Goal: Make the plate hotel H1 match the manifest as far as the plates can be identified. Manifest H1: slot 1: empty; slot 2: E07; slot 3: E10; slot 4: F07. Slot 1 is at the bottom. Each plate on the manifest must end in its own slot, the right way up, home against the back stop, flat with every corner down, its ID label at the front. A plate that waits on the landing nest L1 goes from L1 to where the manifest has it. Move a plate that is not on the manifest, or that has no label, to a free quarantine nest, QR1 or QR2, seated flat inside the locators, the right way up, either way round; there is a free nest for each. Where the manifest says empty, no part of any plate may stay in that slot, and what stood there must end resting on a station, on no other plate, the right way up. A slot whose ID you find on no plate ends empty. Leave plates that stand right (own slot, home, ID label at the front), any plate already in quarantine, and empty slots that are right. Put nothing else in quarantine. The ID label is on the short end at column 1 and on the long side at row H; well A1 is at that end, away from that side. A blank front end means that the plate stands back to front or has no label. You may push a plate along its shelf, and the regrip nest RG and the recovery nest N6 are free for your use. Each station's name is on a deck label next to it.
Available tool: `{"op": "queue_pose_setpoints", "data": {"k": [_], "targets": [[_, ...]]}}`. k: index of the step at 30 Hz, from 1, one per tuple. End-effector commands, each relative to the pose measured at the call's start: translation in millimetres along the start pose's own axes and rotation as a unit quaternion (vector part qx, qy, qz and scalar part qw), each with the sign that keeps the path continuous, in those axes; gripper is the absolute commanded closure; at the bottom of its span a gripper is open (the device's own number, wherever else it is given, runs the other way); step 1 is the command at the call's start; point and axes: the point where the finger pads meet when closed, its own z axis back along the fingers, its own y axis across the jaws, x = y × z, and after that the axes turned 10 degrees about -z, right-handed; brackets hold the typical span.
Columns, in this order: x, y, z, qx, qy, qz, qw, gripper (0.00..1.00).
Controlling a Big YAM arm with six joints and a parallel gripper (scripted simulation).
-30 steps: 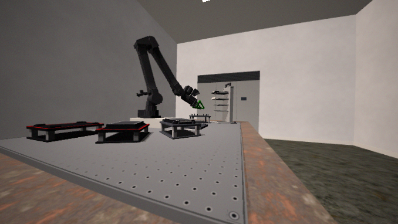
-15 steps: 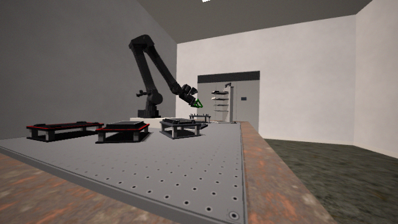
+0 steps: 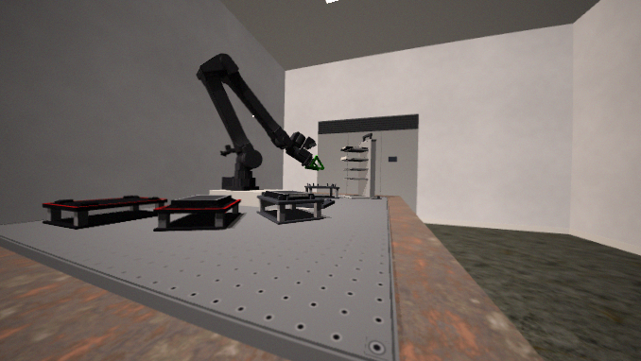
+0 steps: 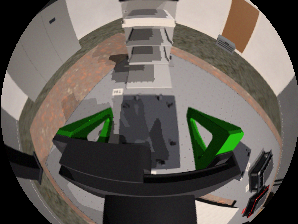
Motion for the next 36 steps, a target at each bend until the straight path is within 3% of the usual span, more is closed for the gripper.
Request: {"op": "queue_pose_setpoints", "data": {"k": [1, 2, 36], "targets": [[26.4, 16.3, 8.6, 0.016, -0.021, -0.014, 1.000, 0.00], [41.4, 23.2, 10.1, 0.021, -0.030, -0.019, 0.999, 0.00], [117.4, 26.3, 58.1, 0.016, -0.035, -0.019, 0.999, 0.00]]}}
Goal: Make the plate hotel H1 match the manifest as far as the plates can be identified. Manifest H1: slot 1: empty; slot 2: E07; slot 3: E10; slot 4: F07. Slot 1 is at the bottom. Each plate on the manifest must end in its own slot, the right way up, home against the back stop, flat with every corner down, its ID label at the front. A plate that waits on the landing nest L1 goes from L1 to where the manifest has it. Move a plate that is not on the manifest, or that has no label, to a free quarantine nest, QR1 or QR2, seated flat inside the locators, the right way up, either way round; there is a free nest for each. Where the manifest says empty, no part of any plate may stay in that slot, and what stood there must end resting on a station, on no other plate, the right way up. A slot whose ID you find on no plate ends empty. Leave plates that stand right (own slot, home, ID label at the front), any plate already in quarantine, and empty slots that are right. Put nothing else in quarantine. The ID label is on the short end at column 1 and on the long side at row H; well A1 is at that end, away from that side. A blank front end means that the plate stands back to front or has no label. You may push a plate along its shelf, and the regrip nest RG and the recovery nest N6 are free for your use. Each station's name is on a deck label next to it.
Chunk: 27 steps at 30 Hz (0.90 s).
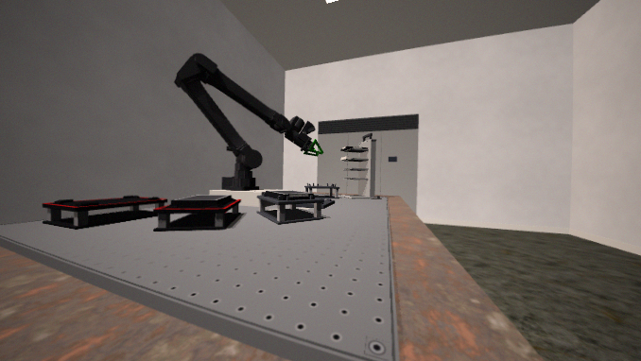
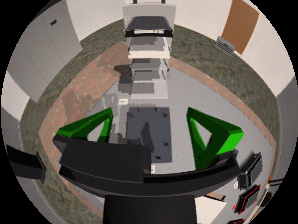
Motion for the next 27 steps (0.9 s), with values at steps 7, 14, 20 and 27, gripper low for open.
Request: {"op": "queue_pose_setpoints", "data": {"k": [7, 14, 20, 27], "targets": [[21.7, -5.3, 7.9, 0.001, -0.010, -0.002, 1.000, 0.00], [24.0, -28.2, 10.3, 0.000, -0.011, -0.001, 1.000, 0.00], [26.0, -47.9, 12.4, 0.000, -0.011, -0.001, 1.000, 0.00], [27.6, -64.4, 14.2, 0.000, -0.011, 0.000, 1.000, 0.00]]}}
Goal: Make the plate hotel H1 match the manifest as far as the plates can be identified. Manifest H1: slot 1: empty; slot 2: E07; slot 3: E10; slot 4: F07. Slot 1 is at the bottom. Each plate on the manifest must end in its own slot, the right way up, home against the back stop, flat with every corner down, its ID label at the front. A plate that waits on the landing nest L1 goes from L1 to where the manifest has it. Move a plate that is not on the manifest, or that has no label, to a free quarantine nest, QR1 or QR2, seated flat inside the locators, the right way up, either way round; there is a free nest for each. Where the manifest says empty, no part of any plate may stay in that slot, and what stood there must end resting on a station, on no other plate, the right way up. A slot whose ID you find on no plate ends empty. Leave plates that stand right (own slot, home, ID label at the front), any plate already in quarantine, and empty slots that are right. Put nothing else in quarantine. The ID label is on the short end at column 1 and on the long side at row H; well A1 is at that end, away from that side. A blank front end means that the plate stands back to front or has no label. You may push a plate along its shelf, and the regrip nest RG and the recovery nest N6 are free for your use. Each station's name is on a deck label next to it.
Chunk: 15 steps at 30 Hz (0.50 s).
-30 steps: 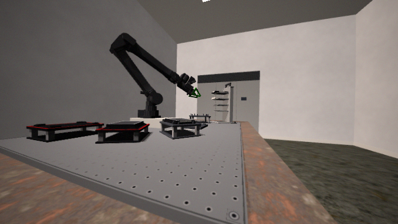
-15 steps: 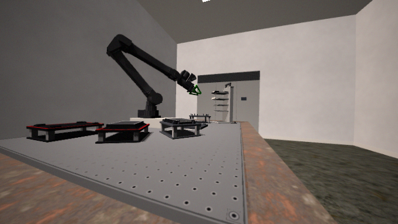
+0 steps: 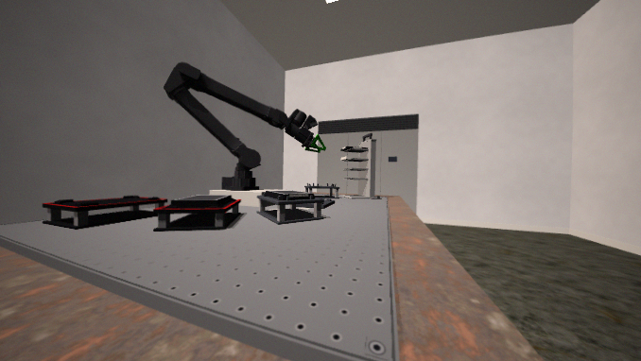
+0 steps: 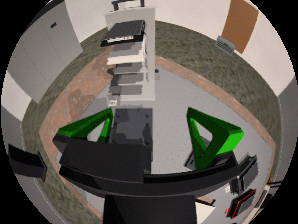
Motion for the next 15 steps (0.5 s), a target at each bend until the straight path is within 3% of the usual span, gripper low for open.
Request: {"op": "queue_pose_setpoints", "data": {"k": [1, 15], "targets": [[9.8, -14.8, 5.8, -0.009, -0.011, 0.008, 1.000, 0.00], [15.2, -53.9, 10.9, -0.010, -0.012, 0.009, 1.000, 0.00]]}}
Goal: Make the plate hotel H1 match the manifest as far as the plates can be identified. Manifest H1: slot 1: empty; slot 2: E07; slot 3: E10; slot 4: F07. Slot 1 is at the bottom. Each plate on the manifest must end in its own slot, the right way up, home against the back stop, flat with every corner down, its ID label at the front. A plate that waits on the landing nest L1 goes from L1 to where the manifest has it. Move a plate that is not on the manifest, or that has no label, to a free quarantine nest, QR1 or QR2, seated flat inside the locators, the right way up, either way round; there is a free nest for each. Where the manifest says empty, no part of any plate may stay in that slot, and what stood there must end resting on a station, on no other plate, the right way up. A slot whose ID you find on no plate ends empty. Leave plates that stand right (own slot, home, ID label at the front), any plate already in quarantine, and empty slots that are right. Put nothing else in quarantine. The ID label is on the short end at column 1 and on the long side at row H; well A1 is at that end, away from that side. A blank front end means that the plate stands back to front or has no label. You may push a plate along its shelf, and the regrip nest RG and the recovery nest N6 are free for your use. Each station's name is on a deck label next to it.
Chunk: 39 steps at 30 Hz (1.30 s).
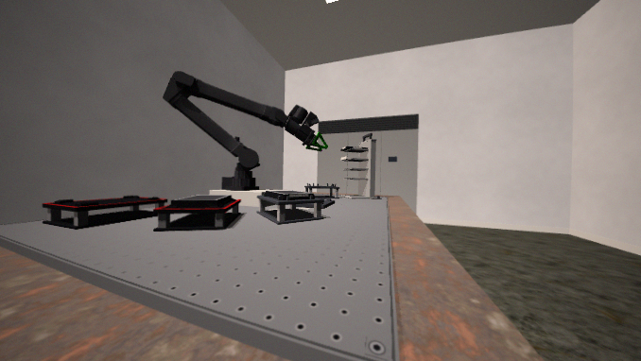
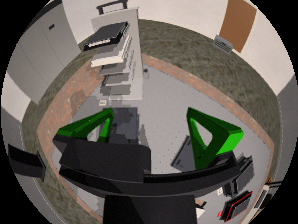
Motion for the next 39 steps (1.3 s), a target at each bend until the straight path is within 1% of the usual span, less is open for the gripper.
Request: {"op": "queue_pose_setpoints", "data": {"k": [1, 5, 7, 13, 15, 16, 17, 20, 26, 30, 32, 39], "targets": [[8.2, -11.2, 5.8, -0.006, -0.010, 0.011, 1.000, 0.00], [9.9, -24.3, 7.4, -0.006, -0.010, 0.012, 1.000, 0.00], [9.6, -31.5, 10.1, -0.024, -0.013, 0.003, 1.000, 0.00], [8.1, -49.7, 18.4, -0.066, -0.021, -0.033, 0.997, 0.00], [8.1, -49.7, 18.4, -0.066, -0.021, -0.033, 0.997, 0.00], [17.4, -51.0, 21.9, -0.072, -0.030, -0.037, 0.996, 0.00], [9.2, -55.5, 21.5, -0.080, -0.025, -0.041, 0.996, 0.00], [6.9, -64.9, 25.3, -0.101, -0.028, -0.054, 0.993, 0.00], [8.8, -82.5, 34.4, -0.143, -0.038, -0.079, 0.986, 0.00], [4.5, -95.2, 39.1, -0.171, -0.041, -0.095, 0.980, 0.00], [4.5, -95.2, 39.1, -0.171, -0.041, -0.095, 0.980, 0.00], [7.0, -115.7, 49.8, -0.219, -0.053, -0.124, 0.966, 0.00]]}}
